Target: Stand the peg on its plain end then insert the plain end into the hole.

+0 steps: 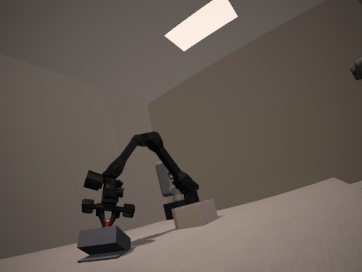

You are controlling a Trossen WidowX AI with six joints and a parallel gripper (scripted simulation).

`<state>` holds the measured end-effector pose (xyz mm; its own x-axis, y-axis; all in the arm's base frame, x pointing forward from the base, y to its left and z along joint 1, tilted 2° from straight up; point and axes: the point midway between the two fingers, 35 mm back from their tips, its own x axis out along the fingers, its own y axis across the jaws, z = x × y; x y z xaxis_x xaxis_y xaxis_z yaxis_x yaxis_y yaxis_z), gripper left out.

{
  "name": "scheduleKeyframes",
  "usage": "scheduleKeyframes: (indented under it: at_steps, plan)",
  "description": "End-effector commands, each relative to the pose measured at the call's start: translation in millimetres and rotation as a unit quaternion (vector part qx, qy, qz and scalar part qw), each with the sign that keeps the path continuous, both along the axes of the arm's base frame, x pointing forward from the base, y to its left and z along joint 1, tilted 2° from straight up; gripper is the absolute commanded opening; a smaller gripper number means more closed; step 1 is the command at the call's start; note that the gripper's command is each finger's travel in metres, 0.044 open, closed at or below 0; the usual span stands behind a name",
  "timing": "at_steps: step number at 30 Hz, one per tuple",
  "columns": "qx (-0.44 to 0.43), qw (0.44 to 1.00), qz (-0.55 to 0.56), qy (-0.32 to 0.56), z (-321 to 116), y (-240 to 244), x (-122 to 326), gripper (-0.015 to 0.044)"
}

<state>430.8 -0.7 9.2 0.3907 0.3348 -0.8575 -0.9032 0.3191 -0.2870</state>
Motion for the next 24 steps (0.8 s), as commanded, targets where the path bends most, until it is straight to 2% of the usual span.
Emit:
scheduleKeyframes:
  at_steps: [1,12,24]
  plan:
    - [-0.001,1.000,-0.003,0.001,-1.2,-0.4,0.9,0.0000]
    - [0.000,1.000,0.000,0.000,-0.9,0.3,0.4,0.0000]
    - [0.000,1.000,0.000,0.000,-0.9,0.3,0.4,0.0315]
